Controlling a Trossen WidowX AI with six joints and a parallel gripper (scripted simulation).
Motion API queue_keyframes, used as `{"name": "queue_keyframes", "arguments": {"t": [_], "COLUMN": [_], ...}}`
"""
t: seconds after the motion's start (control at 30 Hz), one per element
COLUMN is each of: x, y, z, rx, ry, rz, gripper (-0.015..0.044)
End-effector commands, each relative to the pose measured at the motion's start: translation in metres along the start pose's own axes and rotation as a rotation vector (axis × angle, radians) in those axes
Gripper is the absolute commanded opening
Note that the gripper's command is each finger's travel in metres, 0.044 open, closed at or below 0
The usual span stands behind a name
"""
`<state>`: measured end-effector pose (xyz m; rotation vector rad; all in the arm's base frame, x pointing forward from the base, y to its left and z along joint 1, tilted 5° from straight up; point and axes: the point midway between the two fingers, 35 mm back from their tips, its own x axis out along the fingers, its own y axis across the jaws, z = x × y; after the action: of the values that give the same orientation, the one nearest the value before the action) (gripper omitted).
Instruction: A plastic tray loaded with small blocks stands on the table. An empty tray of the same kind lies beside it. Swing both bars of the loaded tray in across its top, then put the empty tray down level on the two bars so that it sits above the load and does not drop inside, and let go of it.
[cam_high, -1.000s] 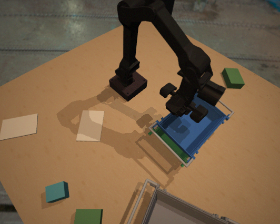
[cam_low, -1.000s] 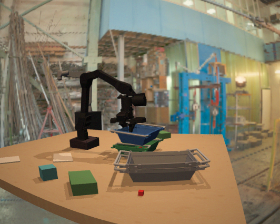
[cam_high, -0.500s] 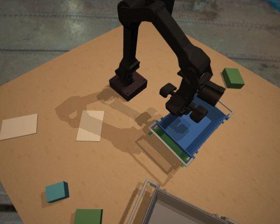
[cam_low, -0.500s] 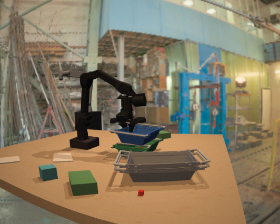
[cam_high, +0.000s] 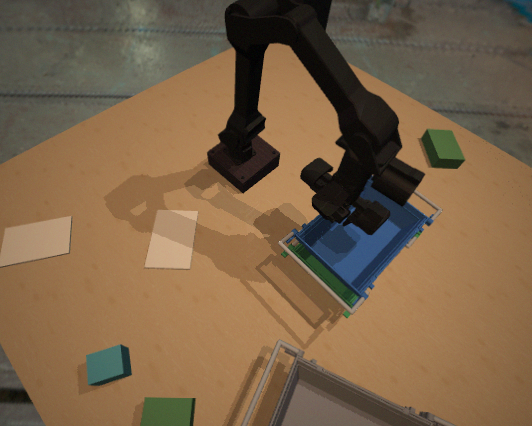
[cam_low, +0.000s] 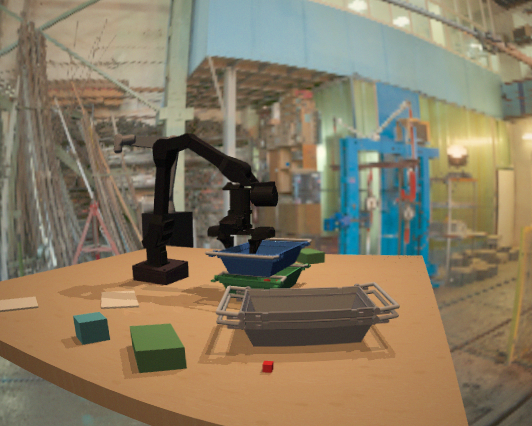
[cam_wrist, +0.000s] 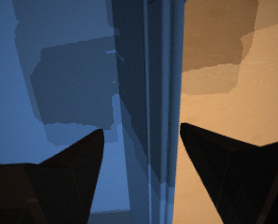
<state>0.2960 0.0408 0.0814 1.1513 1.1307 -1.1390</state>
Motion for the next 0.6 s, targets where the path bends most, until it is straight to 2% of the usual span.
{"name": "queue_keyframes", "arguments": {"t": [0.0, 0.2, 0.57], "x": [0.001, 0.001, -0.013], "y": [-0.001, -0.001, 0.003], "z": [0.0, 0.0, 0.0], "rx": [-0.002, -0.002, 0.0], "ry": [0.003, 0.003, 0.0], "rz": [-0.003, -0.003, 0.0], "gripper": [0.0352, 0.044, 0.044]}}
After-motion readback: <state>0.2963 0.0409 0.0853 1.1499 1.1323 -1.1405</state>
